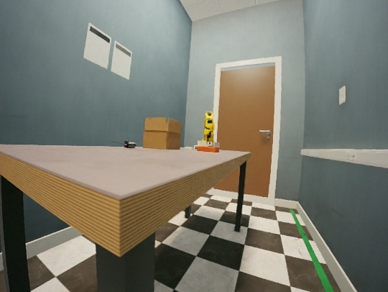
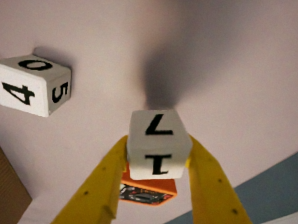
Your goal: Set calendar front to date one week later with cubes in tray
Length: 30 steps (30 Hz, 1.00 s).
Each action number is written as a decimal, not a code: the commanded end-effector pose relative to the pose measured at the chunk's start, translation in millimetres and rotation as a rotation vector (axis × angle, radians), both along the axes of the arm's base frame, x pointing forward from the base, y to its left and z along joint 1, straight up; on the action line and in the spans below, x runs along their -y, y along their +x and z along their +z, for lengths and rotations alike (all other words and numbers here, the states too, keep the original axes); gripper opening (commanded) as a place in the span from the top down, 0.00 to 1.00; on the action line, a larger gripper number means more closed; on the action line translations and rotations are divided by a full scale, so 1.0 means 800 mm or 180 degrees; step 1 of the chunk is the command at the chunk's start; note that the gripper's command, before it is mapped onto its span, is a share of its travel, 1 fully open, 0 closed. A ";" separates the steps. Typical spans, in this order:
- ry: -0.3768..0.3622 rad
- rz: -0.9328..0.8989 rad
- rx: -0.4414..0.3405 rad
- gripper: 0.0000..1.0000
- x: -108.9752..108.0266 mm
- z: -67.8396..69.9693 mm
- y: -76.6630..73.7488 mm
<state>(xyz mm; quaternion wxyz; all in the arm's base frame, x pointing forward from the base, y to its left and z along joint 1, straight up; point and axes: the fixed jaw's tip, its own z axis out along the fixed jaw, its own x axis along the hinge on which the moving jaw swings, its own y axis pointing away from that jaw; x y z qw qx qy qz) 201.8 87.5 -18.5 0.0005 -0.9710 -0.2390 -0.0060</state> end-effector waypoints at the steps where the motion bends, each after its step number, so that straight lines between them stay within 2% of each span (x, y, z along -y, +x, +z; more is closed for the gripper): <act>1: -0.0008 0.0011 -0.0026 1.00 0.002 -0.007 0.000; 30: -0.0008 0.0011 -0.0026 1.00 0.002 -0.018 0.000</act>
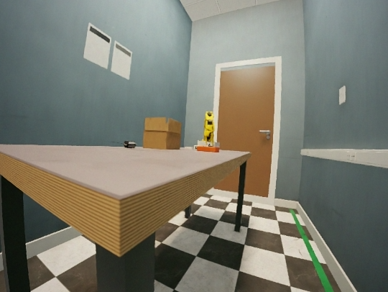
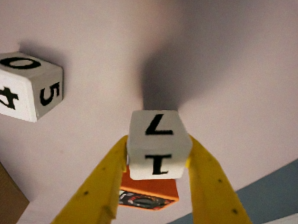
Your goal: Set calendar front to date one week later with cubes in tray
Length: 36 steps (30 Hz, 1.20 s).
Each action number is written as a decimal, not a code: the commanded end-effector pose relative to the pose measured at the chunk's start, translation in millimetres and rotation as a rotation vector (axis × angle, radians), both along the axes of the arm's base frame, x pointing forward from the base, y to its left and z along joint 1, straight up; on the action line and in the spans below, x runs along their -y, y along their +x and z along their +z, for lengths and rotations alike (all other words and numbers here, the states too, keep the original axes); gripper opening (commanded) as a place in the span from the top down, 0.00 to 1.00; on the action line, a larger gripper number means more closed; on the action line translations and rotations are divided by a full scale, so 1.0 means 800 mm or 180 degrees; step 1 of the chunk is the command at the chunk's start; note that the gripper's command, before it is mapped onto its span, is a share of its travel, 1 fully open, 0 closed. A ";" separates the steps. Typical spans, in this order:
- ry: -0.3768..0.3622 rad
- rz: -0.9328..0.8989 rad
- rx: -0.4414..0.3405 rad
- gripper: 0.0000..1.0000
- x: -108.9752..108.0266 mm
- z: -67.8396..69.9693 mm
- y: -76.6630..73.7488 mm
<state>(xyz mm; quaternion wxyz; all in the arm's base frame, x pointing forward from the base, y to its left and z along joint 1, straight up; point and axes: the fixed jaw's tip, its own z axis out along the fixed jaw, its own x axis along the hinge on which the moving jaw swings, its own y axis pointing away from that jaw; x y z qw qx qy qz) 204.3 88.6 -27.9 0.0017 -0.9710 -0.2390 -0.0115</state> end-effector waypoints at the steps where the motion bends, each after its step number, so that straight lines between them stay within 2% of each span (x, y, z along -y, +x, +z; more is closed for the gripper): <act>1: -0.0023 0.0011 -0.0058 1.00 0.003 -0.007 -0.003; 36: -0.0023 0.0011 -0.0058 1.00 0.003 -0.023 -0.004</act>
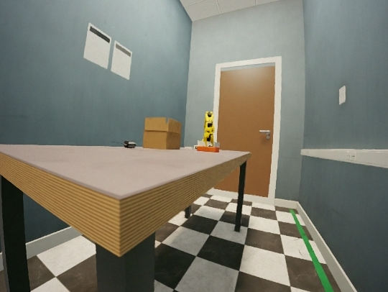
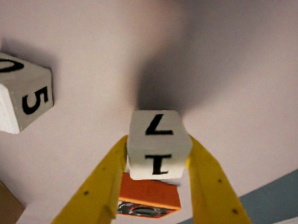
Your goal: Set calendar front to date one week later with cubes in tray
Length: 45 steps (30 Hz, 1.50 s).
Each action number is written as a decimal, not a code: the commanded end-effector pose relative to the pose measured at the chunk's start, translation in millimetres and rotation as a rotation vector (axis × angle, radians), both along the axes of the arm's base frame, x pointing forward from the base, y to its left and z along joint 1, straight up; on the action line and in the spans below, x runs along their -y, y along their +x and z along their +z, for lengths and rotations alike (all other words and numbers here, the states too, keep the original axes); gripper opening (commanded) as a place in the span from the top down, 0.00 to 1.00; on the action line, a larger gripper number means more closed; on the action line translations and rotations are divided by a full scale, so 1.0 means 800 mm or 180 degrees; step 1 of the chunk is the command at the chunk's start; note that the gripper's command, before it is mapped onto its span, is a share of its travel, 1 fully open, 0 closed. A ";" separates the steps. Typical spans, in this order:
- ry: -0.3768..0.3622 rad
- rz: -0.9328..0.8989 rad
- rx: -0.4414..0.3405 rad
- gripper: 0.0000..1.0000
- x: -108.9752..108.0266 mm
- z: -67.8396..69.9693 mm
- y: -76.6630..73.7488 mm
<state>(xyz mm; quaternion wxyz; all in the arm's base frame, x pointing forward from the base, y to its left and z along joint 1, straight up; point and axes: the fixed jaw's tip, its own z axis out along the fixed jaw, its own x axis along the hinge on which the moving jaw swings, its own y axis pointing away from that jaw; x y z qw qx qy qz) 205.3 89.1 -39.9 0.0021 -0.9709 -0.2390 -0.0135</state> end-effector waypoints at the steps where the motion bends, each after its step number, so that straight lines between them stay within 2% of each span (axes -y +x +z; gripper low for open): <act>1: -0.0029 0.0011 -0.0070 1.00 0.004 -0.009 -0.005; 31: -0.0029 0.0011 -0.0070 1.00 0.004 -0.019 -0.005; 40: -0.0029 0.0011 -0.0070 0.84 0.004 -0.019 -0.005; 45: -0.0029 0.0011 -0.0070 0.82 0.004 -0.019 -0.005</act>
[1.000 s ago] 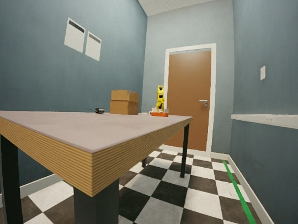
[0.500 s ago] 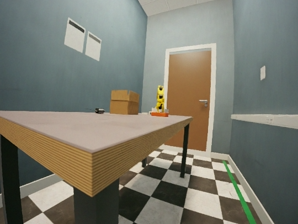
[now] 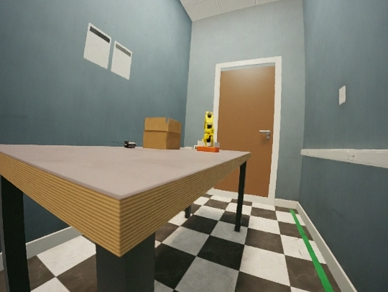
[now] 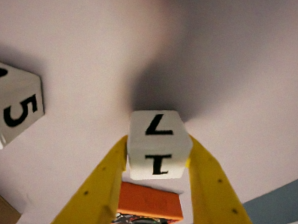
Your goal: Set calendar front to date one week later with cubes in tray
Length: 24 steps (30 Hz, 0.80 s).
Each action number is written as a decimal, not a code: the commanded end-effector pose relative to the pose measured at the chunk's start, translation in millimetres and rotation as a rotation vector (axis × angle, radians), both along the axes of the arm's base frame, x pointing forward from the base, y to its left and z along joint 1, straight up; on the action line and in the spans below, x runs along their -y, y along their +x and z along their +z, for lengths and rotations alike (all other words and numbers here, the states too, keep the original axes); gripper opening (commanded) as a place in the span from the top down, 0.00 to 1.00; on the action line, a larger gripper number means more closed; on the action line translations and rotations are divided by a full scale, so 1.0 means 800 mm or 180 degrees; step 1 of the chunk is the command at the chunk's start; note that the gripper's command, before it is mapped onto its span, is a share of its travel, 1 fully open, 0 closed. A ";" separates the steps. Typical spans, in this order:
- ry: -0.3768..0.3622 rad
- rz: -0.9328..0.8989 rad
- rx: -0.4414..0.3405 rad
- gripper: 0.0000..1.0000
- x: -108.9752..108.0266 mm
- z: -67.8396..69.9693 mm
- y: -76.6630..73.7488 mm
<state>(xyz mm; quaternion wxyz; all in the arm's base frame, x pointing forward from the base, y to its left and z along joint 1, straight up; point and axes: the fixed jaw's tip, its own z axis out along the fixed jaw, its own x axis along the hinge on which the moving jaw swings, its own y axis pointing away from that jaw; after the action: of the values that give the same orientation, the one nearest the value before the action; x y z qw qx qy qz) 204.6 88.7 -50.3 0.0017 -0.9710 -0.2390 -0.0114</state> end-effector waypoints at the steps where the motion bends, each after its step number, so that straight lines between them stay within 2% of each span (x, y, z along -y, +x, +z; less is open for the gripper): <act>1: -0.0023 0.0011 -0.0058 0.82 0.004 -0.006 -0.004; 9: -0.0023 0.0011 -0.0058 0.79 0.004 -0.006 -0.004; 24: -0.0023 0.0011 -0.0058 0.67 0.004 -0.006 -0.004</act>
<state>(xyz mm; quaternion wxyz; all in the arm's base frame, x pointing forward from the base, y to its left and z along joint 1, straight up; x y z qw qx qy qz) 204.6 88.8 -50.3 0.0018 -0.9710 -0.2390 -0.0116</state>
